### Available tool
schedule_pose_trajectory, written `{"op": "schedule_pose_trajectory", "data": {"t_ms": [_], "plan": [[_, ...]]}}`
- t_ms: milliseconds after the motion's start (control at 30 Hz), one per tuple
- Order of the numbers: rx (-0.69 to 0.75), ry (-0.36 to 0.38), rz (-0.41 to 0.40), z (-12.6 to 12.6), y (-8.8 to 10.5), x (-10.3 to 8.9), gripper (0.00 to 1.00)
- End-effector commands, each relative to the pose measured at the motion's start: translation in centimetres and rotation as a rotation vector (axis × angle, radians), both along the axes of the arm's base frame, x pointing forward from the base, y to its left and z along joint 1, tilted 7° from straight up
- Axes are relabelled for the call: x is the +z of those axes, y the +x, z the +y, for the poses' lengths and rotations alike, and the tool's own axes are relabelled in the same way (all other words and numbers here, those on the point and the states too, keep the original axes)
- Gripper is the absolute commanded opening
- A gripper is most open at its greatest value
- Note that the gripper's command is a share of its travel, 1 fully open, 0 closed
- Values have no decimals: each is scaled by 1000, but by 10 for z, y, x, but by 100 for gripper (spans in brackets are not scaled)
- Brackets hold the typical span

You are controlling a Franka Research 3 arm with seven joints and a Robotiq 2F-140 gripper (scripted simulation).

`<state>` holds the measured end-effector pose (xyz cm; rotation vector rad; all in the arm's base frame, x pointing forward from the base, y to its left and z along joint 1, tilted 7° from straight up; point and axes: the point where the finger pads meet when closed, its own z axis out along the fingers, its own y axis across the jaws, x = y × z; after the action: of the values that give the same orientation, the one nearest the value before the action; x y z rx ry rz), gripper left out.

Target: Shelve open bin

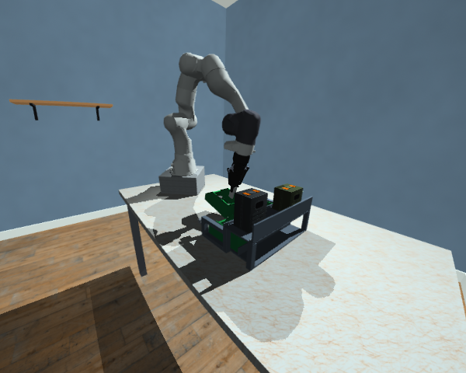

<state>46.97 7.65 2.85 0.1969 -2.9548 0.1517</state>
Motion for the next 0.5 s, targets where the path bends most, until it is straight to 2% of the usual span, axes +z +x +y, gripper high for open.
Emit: {"op": "schedule_pose_trajectory", "data": {"t_ms": [0, 467], "plan": [[2, 4, 2, 1, 1, 1, 0], [2, 4, 3, 3, 12, 1, 0]]}}
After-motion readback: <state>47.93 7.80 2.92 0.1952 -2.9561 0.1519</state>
